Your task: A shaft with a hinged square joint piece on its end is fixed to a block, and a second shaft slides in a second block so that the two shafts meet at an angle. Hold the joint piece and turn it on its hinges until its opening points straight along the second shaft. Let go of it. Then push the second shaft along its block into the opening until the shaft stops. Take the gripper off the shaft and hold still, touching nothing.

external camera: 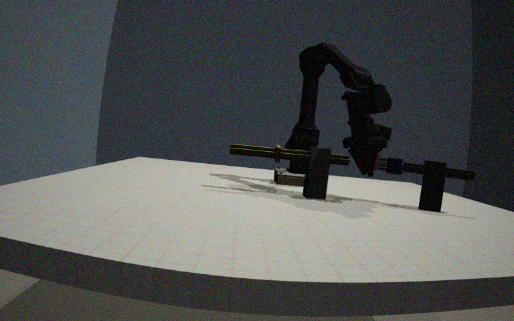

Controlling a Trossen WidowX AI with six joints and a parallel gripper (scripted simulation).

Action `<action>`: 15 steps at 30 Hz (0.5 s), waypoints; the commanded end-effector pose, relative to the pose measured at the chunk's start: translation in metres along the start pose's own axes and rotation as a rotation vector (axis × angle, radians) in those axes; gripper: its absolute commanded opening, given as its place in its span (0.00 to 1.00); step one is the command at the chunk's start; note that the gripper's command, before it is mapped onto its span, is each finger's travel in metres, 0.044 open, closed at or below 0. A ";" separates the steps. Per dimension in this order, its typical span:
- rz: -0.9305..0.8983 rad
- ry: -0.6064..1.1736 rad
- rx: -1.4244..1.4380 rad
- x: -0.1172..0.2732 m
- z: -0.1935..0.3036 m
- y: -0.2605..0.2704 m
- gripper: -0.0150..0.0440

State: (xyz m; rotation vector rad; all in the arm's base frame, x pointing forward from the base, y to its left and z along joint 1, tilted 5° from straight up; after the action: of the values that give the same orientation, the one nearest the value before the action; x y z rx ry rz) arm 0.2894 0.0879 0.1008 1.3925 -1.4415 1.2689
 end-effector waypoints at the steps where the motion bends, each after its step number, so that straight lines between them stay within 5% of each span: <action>1: 0.000 0.000 0.000 0.000 0.000 0.000 0.81; 5: 0.000 0.000 0.000 0.000 0.000 0.000 0.99; 15: 0.000 0.000 0.000 0.000 0.000 0.000 1.00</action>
State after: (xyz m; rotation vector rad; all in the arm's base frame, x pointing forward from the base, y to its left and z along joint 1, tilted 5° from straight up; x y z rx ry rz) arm 0.2894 0.0879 0.1008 1.3924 -1.4414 1.2691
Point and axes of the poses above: the point midway between the two fingers, 35 mm back from their tips, its own x axis back along the fingers, its own y axis across the jaws, z = x × y, the point moved 1 cm from there along x, back along the fingers, and after that the axes turned 13 degrees about x, right-handed, at the moved point
